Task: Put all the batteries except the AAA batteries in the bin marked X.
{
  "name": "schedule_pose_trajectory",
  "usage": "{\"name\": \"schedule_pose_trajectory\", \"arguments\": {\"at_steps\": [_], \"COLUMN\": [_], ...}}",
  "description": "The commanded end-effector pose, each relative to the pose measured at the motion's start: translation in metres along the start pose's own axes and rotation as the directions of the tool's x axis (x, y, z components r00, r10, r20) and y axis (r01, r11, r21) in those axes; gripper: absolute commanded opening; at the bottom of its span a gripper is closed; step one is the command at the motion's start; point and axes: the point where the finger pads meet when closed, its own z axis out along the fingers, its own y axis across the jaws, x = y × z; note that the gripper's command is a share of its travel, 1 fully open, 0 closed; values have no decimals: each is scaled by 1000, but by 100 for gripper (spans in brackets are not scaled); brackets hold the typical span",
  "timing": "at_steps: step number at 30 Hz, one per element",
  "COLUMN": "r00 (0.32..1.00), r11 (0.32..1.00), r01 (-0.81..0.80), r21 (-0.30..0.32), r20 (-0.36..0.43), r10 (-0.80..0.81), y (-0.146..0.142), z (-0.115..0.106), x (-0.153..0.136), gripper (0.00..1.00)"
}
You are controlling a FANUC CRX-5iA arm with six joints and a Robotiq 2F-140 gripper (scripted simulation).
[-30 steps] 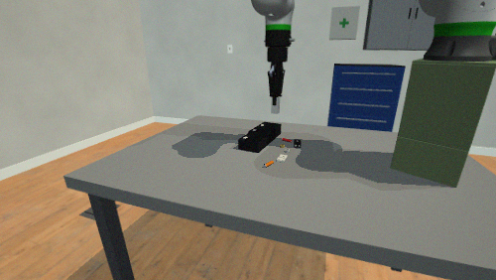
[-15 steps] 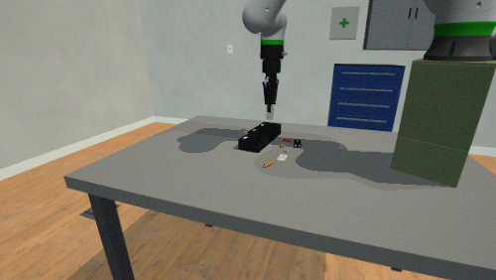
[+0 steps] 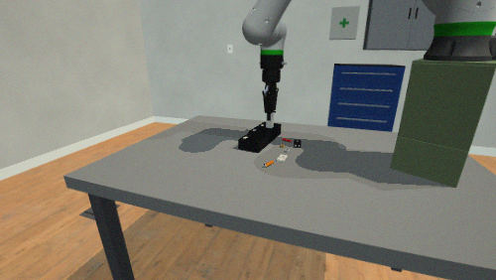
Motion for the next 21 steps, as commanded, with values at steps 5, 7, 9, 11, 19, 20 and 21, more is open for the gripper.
{"name": "schedule_pose_trajectory", "arguments": {"at_steps": [5,7,9,11,19,20,21], "r00": [1000,1000,1000,1000,1000,1000,1000], "r11": [1000,1000,1000,1000,1000,1000,1000], "r01": [0,0,0,0,0,0,0], "r21": [0,0,0,0,0,0,0], "r20": [0,0,0,0,0,0,0], "r10": [0,0,0,0,0,0,0], "y": [0,0,0,0,0,0,0], "z": [16,20,20,20,20,20,20], "x": [0,0,0,0,0,0,0], "gripper": [5,5,5,5,5,5,5]}}
